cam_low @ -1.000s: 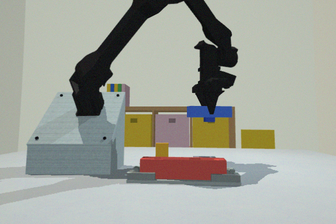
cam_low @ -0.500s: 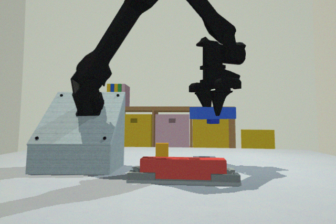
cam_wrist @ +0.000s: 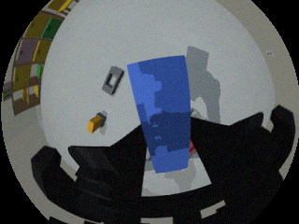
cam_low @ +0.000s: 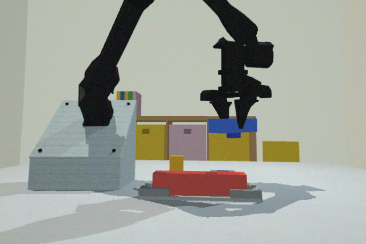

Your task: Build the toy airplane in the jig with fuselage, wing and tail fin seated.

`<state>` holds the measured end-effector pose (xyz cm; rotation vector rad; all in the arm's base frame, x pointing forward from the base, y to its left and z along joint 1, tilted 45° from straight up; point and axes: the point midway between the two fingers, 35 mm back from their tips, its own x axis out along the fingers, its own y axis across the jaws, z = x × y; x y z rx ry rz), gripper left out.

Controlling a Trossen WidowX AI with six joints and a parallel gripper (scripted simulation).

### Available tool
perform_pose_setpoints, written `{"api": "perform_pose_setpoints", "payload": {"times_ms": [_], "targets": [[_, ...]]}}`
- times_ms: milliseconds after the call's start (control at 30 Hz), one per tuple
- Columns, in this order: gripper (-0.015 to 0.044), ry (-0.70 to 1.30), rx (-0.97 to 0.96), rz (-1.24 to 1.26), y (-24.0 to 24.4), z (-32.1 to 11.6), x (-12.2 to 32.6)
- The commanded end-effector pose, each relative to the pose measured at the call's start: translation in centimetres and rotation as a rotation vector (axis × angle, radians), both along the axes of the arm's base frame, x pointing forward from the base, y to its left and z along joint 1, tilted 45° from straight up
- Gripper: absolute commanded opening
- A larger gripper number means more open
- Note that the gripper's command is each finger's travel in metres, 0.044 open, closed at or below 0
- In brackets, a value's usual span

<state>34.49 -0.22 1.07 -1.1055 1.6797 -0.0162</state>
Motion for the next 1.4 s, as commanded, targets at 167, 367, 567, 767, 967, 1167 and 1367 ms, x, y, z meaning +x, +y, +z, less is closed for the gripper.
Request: {"api": "perform_pose_setpoints", "payload": {"times_ms": [167, 367, 567, 767, 967, 1167, 1367], "targets": [[0.0000, 0.109, -0.009, 0.123, -2.6, 1.6, -0.8], [0.0000, 0.176, -0.014, 0.197, -4.2, 2.7, -1.3], [0.0000, 0.243, -0.019, 0.271, -5.8, 3.6, -2.0], [0.0000, 0.312, -0.026, 0.344, -7.3, 4.6, -2.8], [0.0000, 0.382, -0.034, 0.415, -8.7, 5.5, -3.7], [0.0000, 0.454, -0.043, 0.485, -10.1, 6.3, -4.6], [0.0000, 0.527, -0.052, 0.553, -11.5, 7.1, -5.7]]}}
